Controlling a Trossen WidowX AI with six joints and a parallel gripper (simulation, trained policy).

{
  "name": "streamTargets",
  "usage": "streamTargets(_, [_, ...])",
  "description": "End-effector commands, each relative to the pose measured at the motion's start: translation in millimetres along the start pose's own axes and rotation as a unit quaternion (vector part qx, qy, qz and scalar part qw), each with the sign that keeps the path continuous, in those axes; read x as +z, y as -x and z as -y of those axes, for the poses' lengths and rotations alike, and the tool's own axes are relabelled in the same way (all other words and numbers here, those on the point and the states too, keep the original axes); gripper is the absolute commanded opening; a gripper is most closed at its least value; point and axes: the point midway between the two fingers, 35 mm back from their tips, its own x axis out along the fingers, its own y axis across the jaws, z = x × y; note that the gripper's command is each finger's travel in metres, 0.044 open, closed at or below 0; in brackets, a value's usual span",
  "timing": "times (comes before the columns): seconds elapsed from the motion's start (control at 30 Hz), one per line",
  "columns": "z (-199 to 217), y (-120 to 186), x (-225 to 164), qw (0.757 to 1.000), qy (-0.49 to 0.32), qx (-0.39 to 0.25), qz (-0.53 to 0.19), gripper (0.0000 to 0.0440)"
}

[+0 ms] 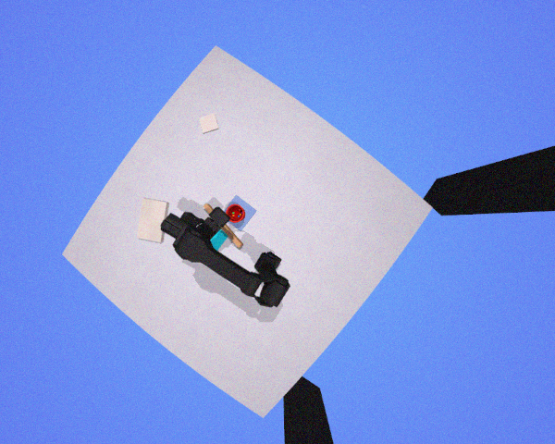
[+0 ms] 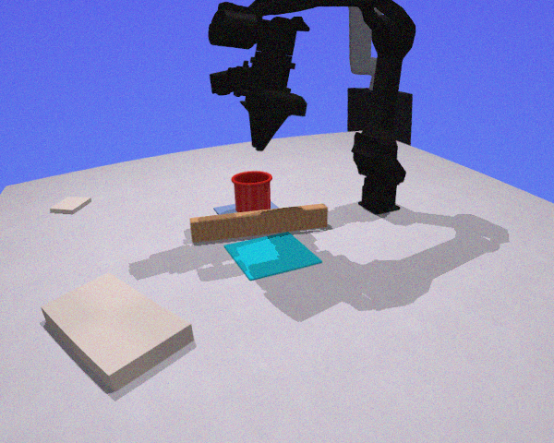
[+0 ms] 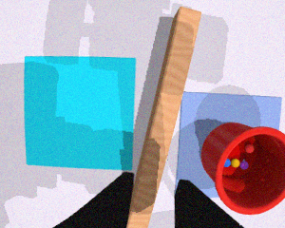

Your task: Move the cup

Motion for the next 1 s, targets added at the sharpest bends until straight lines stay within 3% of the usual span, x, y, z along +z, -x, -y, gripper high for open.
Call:
streamTargets(0.0, [5.9, -5.7, -1.8, 1.0, 0.007, -0.01, -0.02, 0.0091])
streamTargets(0.97, [49.1, -71.1, -28.0, 0.99, 0.053, -0.035, -0.122, 0.0157])
